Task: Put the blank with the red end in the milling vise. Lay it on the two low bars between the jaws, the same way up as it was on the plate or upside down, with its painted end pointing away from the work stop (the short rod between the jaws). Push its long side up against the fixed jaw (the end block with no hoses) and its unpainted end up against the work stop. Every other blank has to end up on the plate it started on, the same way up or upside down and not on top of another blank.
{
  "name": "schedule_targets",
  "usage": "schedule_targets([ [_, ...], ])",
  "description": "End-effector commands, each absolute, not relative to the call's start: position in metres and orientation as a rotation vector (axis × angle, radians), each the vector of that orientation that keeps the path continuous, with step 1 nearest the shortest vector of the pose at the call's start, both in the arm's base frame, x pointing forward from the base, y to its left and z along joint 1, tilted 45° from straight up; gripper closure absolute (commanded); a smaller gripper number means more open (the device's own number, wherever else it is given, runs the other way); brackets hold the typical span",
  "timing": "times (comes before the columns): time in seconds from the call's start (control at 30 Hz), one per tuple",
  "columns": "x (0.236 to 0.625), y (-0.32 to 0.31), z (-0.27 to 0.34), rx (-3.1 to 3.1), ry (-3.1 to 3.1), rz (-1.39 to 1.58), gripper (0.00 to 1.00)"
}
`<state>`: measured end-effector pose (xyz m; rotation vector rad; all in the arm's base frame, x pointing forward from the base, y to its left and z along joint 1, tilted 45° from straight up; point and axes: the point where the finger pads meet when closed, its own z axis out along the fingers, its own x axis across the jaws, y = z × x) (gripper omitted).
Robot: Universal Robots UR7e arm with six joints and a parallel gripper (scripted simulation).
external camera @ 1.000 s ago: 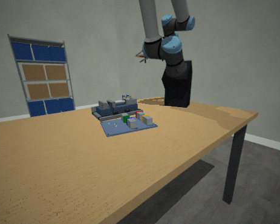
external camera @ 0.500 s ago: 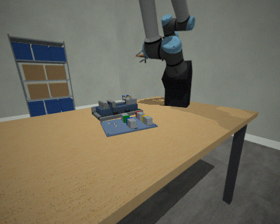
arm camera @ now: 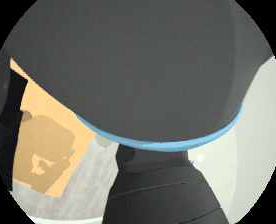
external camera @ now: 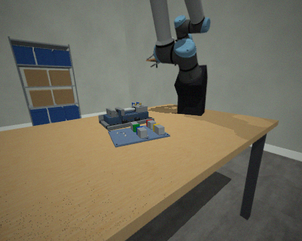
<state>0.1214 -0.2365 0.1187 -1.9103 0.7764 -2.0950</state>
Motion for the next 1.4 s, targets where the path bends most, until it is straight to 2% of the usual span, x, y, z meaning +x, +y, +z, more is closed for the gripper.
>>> schedule_targets([
  [0.0, 0.137, -0.213, 0.142, -1.681, 0.910, -2.303, 0.00],
  [0.13, 0.137, -0.213, 0.142, -1.681, 0.910, -2.303, 0.00],
  [0.17, 0.124, -0.232, 0.123, -1.867, 0.804, -2.138, 0.00],
  [0.3, 0.137, -0.213, 0.142, -1.681, 0.910, -2.303, 0.00],
  [0.7, 0.137, -0.213, 0.142, -1.681, 0.910, -2.303, 0.00],
  [0.73, 0.124, -0.232, 0.123, -1.952, 0.750, -2.051, 0.00],
  [0.87, 0.137, -0.213, 0.142, -2.106, 0.639, -1.865, 0.00],
  [1.27, 0.137, -0.213, 0.142, -2.106, 0.639, -1.865, 0.00],
  [1.3, 0.125, -0.232, 0.124, -1.952, 0.748, -2.049, 0.00],
  [1.37, 0.131, -0.222, 0.133, -2.032, 0.694, -1.958, 0.00],
])
